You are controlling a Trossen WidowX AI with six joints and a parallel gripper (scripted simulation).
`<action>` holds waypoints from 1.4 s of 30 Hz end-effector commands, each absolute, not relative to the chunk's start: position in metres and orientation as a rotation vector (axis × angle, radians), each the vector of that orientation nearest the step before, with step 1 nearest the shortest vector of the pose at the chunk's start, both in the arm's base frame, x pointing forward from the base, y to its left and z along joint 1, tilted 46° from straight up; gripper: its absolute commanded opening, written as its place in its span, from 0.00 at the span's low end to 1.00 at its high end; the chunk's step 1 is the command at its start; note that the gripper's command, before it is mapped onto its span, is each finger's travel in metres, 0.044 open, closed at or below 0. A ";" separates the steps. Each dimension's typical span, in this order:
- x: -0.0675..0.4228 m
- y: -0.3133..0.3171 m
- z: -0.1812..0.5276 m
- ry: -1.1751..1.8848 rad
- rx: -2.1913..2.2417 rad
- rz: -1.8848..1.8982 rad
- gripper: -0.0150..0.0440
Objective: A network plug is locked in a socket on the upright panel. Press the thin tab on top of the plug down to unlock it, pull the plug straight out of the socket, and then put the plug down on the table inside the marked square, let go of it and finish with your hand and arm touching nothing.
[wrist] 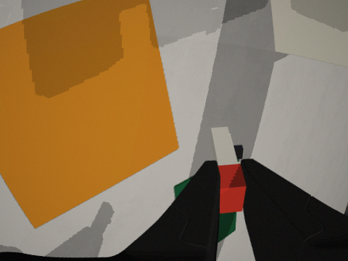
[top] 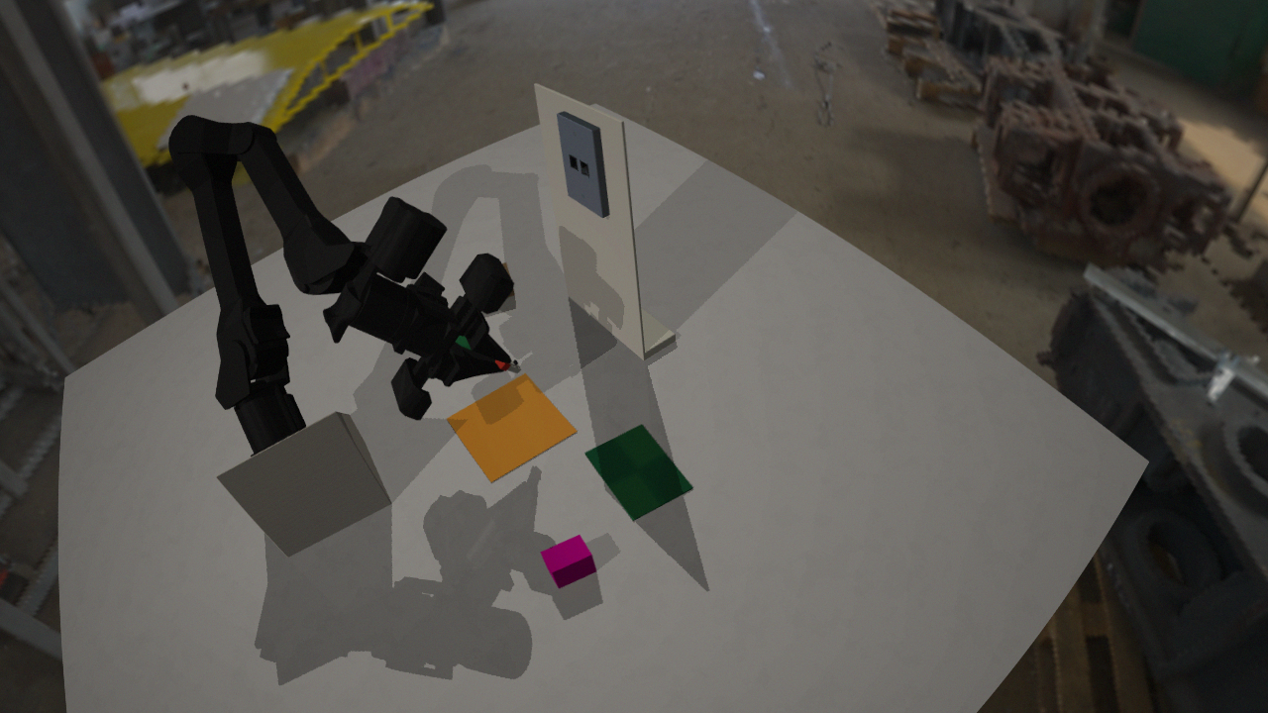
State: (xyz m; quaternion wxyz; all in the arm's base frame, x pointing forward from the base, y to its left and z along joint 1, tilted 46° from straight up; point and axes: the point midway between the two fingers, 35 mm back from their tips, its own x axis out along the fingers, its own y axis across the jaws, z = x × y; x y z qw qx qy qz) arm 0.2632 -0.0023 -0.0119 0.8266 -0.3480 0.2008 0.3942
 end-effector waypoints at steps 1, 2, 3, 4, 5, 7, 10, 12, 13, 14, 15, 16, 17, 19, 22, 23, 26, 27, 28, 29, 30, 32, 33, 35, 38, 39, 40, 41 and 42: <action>0.254 0.006 -0.020 0.418 -0.711 0.900 0.25; 0.252 0.008 -0.022 0.416 -0.705 0.913 0.25; 0.251 0.009 -0.023 0.415 -0.701 0.921 0.25; 0.251 0.009 -0.023 0.414 -0.699 0.923 0.25; 0.251 0.009 -0.023 0.414 -0.699 0.923 0.25; 0.251 0.010 -0.024 0.414 -0.699 0.923 0.25; 0.251 0.011 -0.026 0.415 -0.700 0.924 0.25; 0.251 0.012 -0.027 0.416 -0.700 0.924 0.25; 0.252 0.013 -0.028 0.416 -0.700 0.924 0.25; 0.252 0.013 -0.029 0.416 -0.700 0.924 0.25; 0.252 0.014 -0.030 0.417 -0.700 0.925 0.25; 0.252 0.015 -0.030 0.417 -0.701 0.925 0.25; 0.252 0.015 -0.031 0.417 -0.701 0.925 0.25; 0.252 0.016 -0.033 0.418 -0.701 0.925 0.25; 0.252 0.018 -0.035 0.418 -0.701 0.925 0.25; 0.252 0.019 -0.035 0.418 -0.701 0.926 0.25; 0.253 0.020 -0.038 0.419 -0.701 0.926 0.25; 0.253 0.021 -0.038 0.419 -0.701 0.926 0.25; 0.253 0.022 -0.039 0.419 -0.701 0.926 0.25; 0.253 0.022 -0.040 0.419 -0.701 0.926 0.25; 0.253 0.023 -0.040 0.419 -0.702 0.926 0.25; 0.253 0.024 -0.042 0.419 -0.702 0.926 0.25; 0.253 0.025 -0.042 0.420 -0.702 0.926 0.25; 0.253 0.026 -0.044 0.420 -0.702 0.926 0.25; 0.253 0.028 -0.045 0.420 -0.702 0.926 0.25; 0.253 0.028 -0.046 0.420 -0.702 0.926 0.25; 0.253 0.029 -0.047 0.420 -0.702 0.926 0.25; 0.253 0.029 -0.047 0.420 -0.701 0.926 0.25; 0.253 0.030 -0.048 0.420 -0.701 0.926 0.25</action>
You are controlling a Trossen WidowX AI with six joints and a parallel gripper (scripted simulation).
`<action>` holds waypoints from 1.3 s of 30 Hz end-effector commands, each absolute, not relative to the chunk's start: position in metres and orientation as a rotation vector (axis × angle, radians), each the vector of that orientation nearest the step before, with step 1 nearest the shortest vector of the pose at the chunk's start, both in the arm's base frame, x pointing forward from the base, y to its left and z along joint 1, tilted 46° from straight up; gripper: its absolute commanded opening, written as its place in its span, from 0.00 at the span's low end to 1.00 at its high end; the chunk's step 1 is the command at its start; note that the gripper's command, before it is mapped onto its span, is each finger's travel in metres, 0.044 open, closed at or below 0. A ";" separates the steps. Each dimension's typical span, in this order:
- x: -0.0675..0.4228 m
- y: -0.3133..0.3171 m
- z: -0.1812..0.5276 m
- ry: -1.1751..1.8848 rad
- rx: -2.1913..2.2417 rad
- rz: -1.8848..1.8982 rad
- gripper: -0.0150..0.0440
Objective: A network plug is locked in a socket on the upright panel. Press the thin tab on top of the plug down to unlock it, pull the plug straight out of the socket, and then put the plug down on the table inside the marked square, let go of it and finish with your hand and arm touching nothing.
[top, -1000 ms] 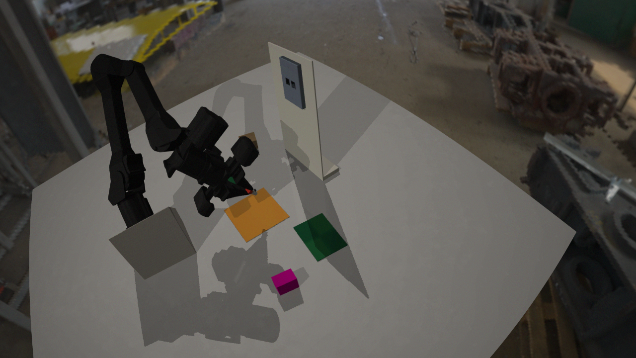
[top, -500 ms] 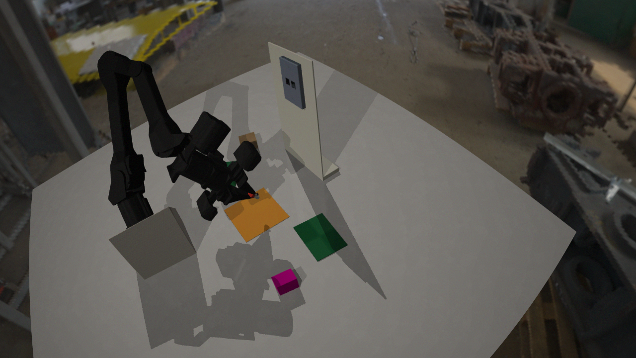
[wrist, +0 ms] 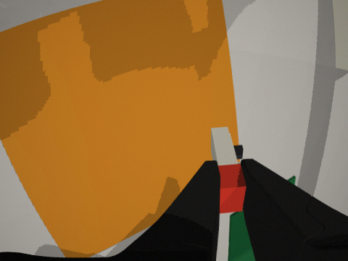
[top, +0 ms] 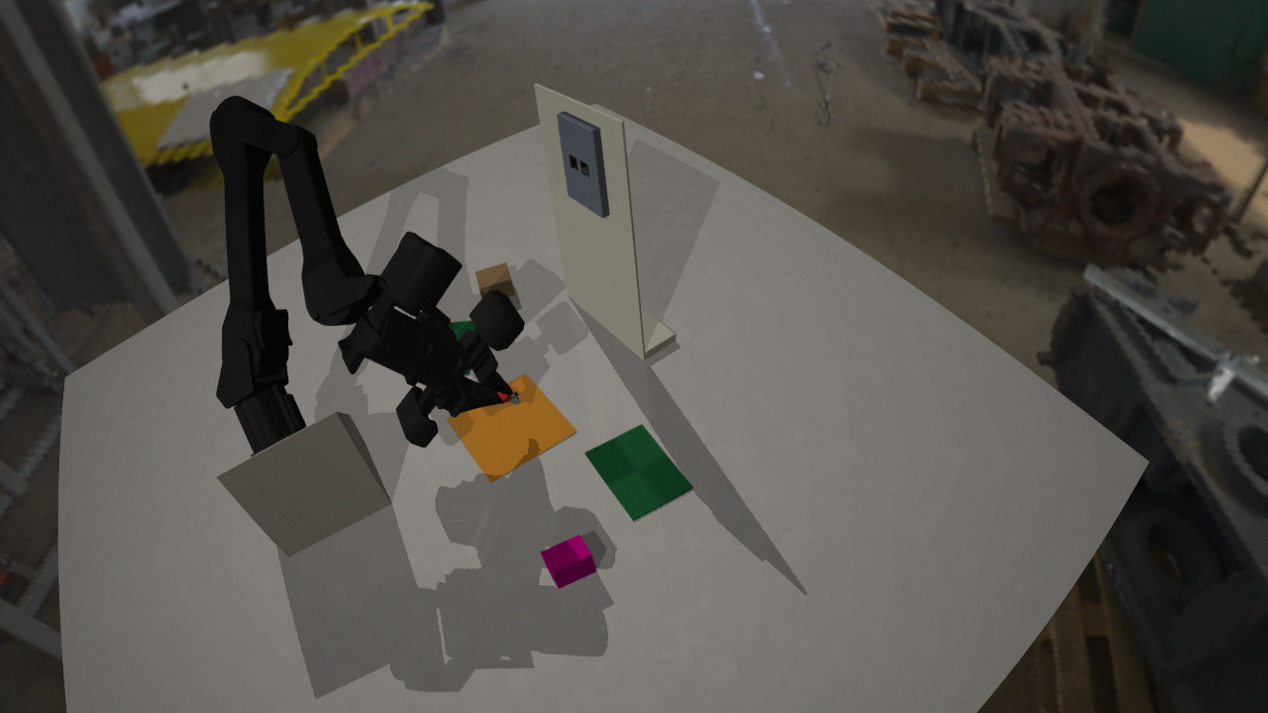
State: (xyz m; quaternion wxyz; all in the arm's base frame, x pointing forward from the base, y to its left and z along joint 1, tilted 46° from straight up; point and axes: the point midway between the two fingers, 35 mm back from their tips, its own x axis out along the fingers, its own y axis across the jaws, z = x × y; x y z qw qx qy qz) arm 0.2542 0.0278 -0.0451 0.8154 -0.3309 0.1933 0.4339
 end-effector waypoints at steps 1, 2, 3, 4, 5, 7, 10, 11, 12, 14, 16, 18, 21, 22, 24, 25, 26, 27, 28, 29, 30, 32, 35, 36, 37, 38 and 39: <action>0.253 0.031 -0.048 0.420 -0.701 0.926 0.25; 0.252 0.031 -0.049 0.420 -0.701 0.926 0.25; 0.252 0.032 -0.050 0.420 -0.701 0.926 0.25; 0.252 0.033 -0.050 0.420 -0.701 0.926 0.25; 0.252 0.033 -0.051 0.420 -0.701 0.926 0.25; 0.252 0.034 -0.052 0.420 -0.701 0.926 0.25; 0.252 0.036 -0.053 0.419 -0.701 0.926 0.25; 0.252 0.037 -0.054 0.419 -0.700 0.926 0.25; 0.252 0.038 -0.054 0.419 -0.700 0.926 0.25; 0.251 0.039 -0.055 0.419 -0.700 0.926 0.25; 0.251 0.040 -0.056 0.418 -0.700 0.926 0.25; 0.251 0.041 -0.057 0.418 -0.699 0.926 0.25; 0.251 0.043 -0.059 0.418 -0.699 0.925 0.25; 0.250 0.044 -0.059 0.417 -0.699 0.925 0.25; 0.250 0.045 -0.060 0.417 -0.698 0.925 0.25; 0.250 0.046 -0.061 0.417 -0.698 0.925 0.25; 0.250 0.046 -0.061 0.416 -0.698 0.925 0.25; 0.250 0.047 -0.061 0.416 -0.697 0.925 0.25; 0.249 0.048 -0.062 0.416 -0.697 0.925 0.25; 0.249 0.048 -0.062 0.416 -0.697 0.925 0.25; 0.249 0.049 -0.063 0.415 -0.697 0.924 0.25; 0.249 0.050 -0.063 0.415 -0.696 0.924 0.25; 0.248 0.052 -0.064 0.414 -0.695 0.924 0.25; 0.248 0.053 -0.065 0.413 -0.695 0.924 0.25; 0.248 0.053 -0.065 0.413 -0.695 0.924 0.25; 0.248 0.053 -0.065 0.413 -0.695 0.924 0.25; 0.248 0.053 -0.065 0.413 -0.695 0.924 0.25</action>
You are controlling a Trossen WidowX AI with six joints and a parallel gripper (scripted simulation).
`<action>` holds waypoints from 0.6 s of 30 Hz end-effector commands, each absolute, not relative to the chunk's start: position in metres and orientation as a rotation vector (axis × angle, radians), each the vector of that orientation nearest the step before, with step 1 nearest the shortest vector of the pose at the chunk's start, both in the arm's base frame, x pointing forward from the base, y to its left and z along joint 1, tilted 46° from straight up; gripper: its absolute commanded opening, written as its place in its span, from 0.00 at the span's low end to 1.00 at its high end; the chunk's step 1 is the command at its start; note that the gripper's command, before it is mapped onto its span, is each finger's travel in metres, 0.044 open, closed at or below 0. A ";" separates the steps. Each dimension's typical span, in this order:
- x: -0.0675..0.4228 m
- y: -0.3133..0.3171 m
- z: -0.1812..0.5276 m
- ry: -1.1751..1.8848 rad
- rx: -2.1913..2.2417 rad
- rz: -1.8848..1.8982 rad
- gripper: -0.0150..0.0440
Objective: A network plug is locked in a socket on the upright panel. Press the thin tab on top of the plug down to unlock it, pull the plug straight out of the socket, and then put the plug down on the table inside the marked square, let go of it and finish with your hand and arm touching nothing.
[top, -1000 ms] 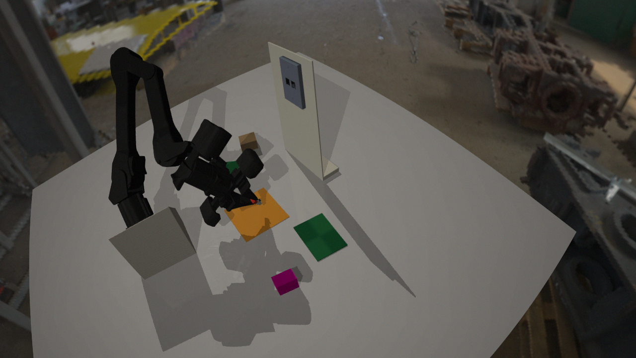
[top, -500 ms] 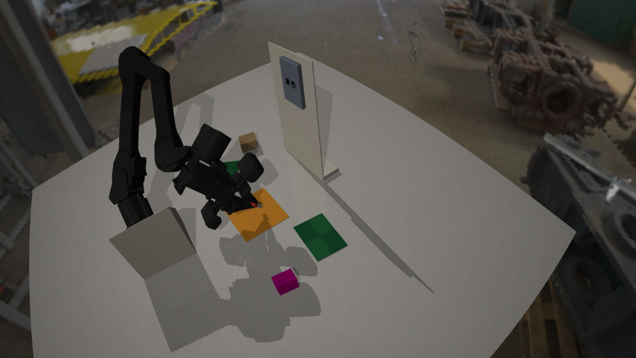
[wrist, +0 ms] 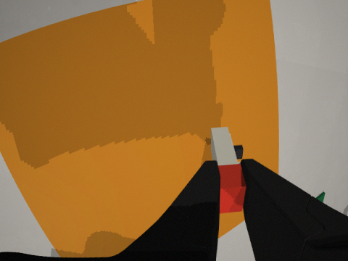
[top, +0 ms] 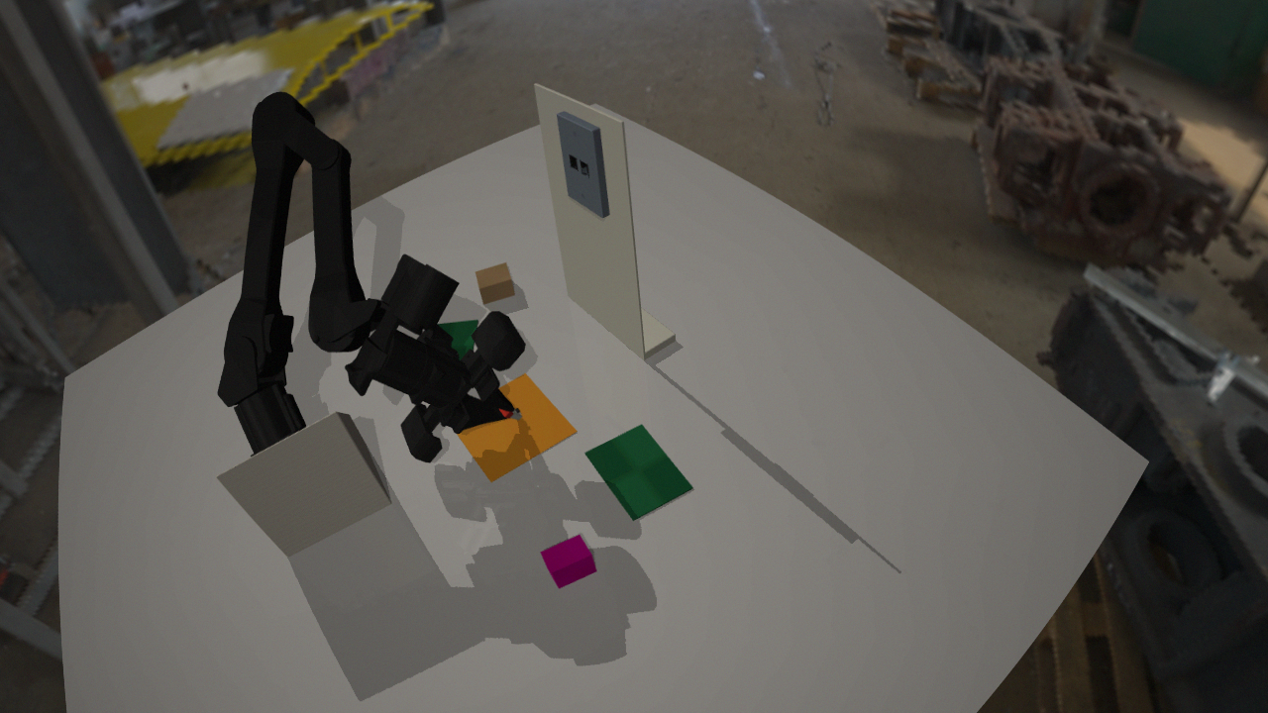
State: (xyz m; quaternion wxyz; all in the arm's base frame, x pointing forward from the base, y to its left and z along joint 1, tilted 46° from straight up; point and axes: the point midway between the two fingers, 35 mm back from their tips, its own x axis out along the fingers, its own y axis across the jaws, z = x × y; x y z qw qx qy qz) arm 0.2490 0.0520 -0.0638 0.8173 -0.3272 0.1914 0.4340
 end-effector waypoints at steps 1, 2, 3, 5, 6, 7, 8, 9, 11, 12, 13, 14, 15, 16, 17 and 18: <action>0.248 0.053 -0.065 0.413 -0.695 0.924 0.25; 0.249 0.053 -0.065 0.413 -0.695 0.924 0.25; 0.249 0.054 -0.065 0.413 -0.695 0.924 0.25; 0.249 0.054 -0.066 0.413 -0.695 0.924 0.25; 0.249 0.055 -0.066 0.413 -0.695 0.924 0.25; 0.249 0.055 -0.066 0.413 -0.695 0.924 0.25; 0.249 0.056 -0.067 0.413 -0.695 0.924 0.25; 0.249 0.056 -0.067 0.413 -0.695 0.924 0.25; 0.249 0.055 -0.066 0.408 -0.697 0.925 0.25; 0.249 0.055 -0.066 0.408 -0.697 0.925 0.25; 0.249 0.055 -0.066 0.408 -0.697 0.925 0.25; 0.249 0.055 -0.066 0.408 -0.697 0.925 0.25; 0.249 0.055 -0.066 0.408 -0.697 0.925 0.25; 0.249 0.055 -0.066 0.408 -0.697 0.925 0.30; 0.249 0.055 -0.066 0.408 -0.697 0.925 0.34; 0.249 0.055 -0.066 0.408 -0.697 0.925 0.39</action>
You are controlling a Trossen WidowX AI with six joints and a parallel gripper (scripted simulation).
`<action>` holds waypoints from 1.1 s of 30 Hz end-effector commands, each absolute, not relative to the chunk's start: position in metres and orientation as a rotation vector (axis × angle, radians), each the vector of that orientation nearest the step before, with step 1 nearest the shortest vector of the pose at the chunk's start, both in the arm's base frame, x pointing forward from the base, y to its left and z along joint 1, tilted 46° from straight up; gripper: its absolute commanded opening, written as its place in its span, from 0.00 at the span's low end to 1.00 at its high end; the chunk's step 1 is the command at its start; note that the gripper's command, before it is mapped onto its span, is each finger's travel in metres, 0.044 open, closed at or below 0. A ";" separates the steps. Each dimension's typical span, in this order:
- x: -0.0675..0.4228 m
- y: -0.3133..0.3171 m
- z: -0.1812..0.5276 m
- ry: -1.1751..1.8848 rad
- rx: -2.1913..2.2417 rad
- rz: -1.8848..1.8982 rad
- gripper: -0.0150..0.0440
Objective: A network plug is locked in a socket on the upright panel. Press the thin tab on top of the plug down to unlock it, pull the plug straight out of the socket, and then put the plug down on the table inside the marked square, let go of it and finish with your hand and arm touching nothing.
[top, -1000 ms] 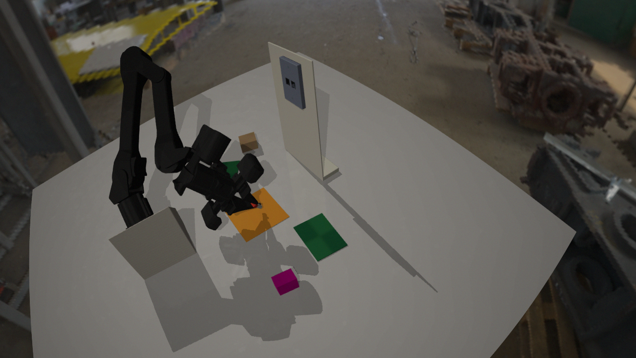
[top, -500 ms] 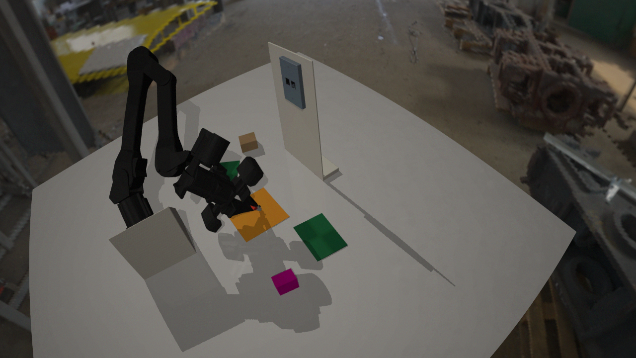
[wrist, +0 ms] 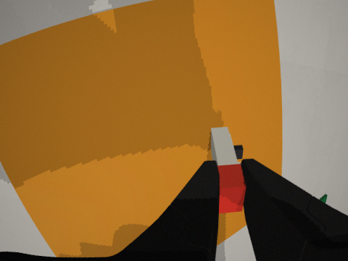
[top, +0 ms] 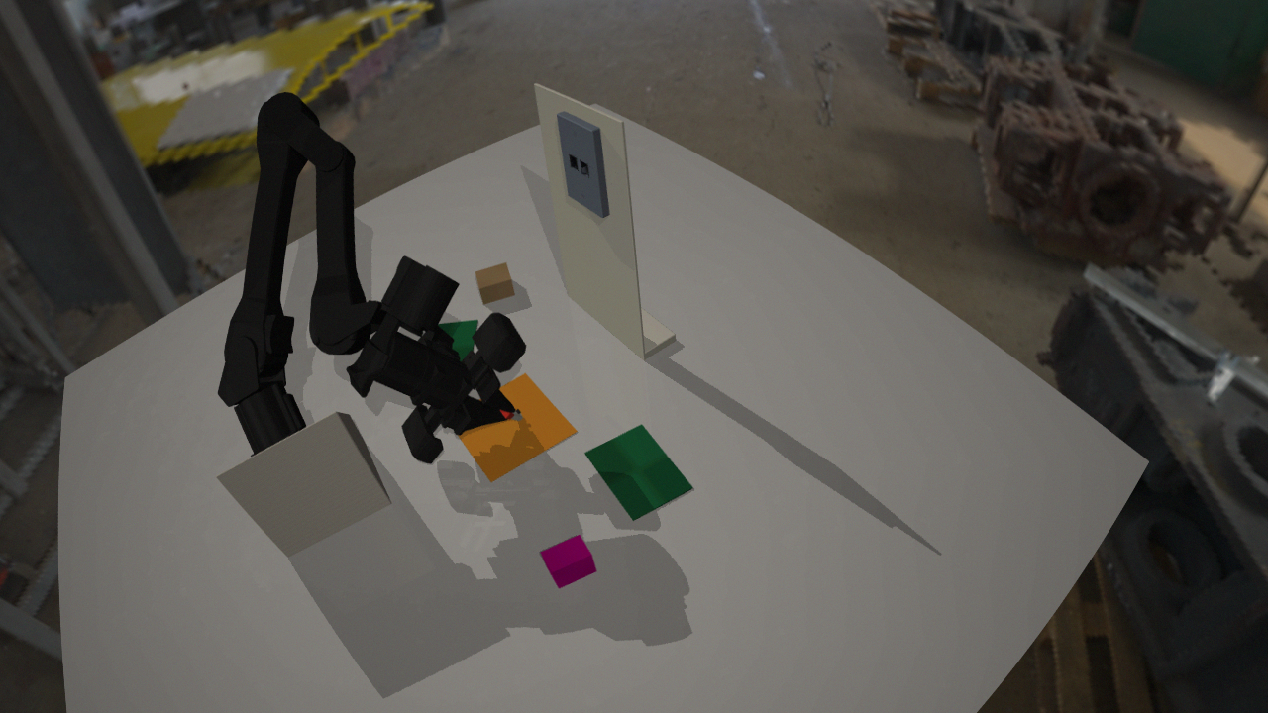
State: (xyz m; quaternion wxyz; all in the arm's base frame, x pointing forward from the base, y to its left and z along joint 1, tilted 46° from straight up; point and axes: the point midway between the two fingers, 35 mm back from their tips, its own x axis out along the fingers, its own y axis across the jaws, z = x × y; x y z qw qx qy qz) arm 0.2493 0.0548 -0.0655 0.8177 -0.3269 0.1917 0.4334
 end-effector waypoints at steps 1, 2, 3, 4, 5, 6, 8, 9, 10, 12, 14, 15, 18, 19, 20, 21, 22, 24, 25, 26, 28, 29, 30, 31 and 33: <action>0.249 0.055 -0.066 0.408 -0.697 0.925 0.43; 0.249 0.055 -0.066 0.408 -0.697 0.925 0.48; 0.249 0.055 -0.066 0.408 -0.697 0.925 0.52; 0.249 0.055 -0.066 0.408 -0.697 0.925 0.52; 0.249 0.055 -0.066 0.408 -0.697 0.925 0.52; 0.249 0.055 -0.066 0.408 -0.697 0.925 0.52; 0.249 0.055 -0.065 0.408 -0.697 0.925 0.52; 0.249 0.054 -0.065 0.409 -0.697 0.925 0.52; 0.249 0.054 -0.065 0.409 -0.697 0.925 0.52; 0.248 0.053 -0.064 0.410 -0.697 0.925 0.52; 0.247 0.052 -0.063 0.410 -0.697 0.925 0.52; 0.247 0.052 -0.063 0.410 -0.697 0.925 0.52; 0.246 0.050 -0.062 0.411 -0.698 0.925 0.52; 0.246 0.050 -0.061 0.411 -0.698 0.925 0.52; 0.245 0.049 -0.061 0.412 -0.698 0.925 0.52; 0.245 0.049 -0.060 0.412 -0.698 0.925 0.52; 0.245 0.048 -0.060 0.412 -0.698 0.925 0.52; 0.244 0.047 -0.059 0.412 -0.698 0.925 0.52; 0.243 0.047 -0.059 0.413 -0.698 0.925 0.52; 0.243 0.046 -0.058 0.413 -0.698 0.925 0.52; 0.242 0.045 -0.057 0.413 -0.698 0.925 0.52; 0.242 0.045 -0.057 0.413 -0.698 0.925 0.52; 0.241 0.044 -0.057 0.413 -0.698 0.925 0.52; 0.241 0.044 -0.056 0.413 -0.698 0.925 0.52; 0.240 0.043 -0.055 0.414 -0.698 0.925 0.52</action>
